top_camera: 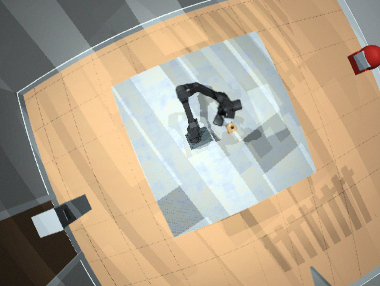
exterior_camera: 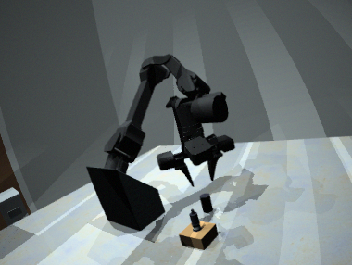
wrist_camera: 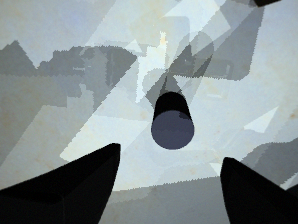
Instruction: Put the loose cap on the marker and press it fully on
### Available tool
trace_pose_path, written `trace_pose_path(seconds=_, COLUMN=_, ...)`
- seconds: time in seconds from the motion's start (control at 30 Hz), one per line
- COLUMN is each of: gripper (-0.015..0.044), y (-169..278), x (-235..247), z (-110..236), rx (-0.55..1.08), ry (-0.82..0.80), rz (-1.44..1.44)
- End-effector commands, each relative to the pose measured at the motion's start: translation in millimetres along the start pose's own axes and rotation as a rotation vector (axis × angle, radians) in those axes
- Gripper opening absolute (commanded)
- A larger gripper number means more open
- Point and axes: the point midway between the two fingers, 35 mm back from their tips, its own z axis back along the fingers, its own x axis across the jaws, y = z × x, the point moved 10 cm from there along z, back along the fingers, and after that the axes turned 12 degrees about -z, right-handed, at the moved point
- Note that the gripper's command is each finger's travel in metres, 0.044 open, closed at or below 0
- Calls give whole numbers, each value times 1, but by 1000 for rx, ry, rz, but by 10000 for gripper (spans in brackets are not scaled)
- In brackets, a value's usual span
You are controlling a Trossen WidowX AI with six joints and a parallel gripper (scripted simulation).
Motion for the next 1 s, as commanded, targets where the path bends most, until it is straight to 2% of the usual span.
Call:
trace_pose_path(seconds=0.0, gripper=238, y=0, x=-1, z=-8, rx=2, ry=-5, rz=-8)
trace_pose_path(seconds=0.1, gripper=238, y=0, x=-2, z=-20, rx=3, ry=-6, rz=-8)
trace_pose_path(seconds=0.97, gripper=238, y=0, x=-2, z=-59, rx=2, ry=-5, rz=-8)
